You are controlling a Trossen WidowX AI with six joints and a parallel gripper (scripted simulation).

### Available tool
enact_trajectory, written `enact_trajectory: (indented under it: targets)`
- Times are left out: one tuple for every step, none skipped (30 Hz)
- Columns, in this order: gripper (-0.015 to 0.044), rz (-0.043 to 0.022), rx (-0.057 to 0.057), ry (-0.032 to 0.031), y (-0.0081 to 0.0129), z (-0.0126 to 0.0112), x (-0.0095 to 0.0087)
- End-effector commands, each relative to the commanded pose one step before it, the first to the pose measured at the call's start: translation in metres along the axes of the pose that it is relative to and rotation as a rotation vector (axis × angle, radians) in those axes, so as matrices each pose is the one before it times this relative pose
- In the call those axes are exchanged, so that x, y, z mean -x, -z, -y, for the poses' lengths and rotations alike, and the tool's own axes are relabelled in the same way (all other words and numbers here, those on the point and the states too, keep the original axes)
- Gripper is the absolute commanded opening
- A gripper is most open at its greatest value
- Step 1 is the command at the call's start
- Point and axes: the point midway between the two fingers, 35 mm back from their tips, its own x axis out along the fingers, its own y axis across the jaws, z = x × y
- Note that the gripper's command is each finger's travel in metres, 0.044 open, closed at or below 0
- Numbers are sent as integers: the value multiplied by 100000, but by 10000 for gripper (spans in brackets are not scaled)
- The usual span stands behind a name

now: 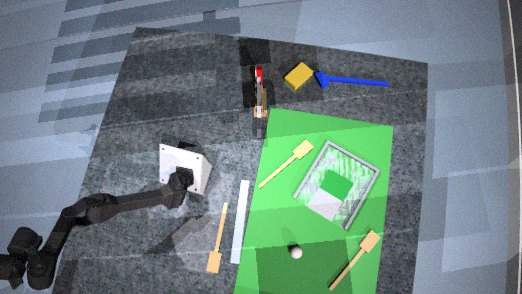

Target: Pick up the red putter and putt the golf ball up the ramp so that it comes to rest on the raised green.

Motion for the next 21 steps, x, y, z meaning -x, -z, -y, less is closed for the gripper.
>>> enact_trajectory:
  targets:
    - [426,341,624,143,-119,-12,70]
    - [440,1020,1865,441,-357,-31,212]
    - [440,1684,3083,780,-597,-35,356]
    - [440,2941,3709,506,-1007,-87,522]
    - [440,3639,3688,269,-1231,-87,587]
    - [440,3919,3571,226,-1325,-50,601]
    - [440,4035,3507,300,-1371,3,600]
    - [440,4031,3476,445,-1383,63,591]
    - [440,4015,3449,595,-1389,125,581]
    - [440,3991,3424,747,-1392,187,571]
    - [440,3562,2804,1028,-1166,239,453]
    - [440,3899,3071,1264,-1286,313,494]
    - [440,4161,3284,1516,-1384,397,525]
    - [440,4346,3445,1776,-1457,487,545]
    - [440,4344,3468,1984,-1469,567,541]
    - [440,4261,3434,2161,-1452,639,527]
    - [440,4059,3311,2270,-1393,692,498]
    - [440,3437,2842,2096,-1186,657,415]
    - [440,2573,2156,1681,-892,538,305]
    - [440,1907,1660,1255,-679,430,225]
    - [440,1726,1279,1961,-609,505,237]
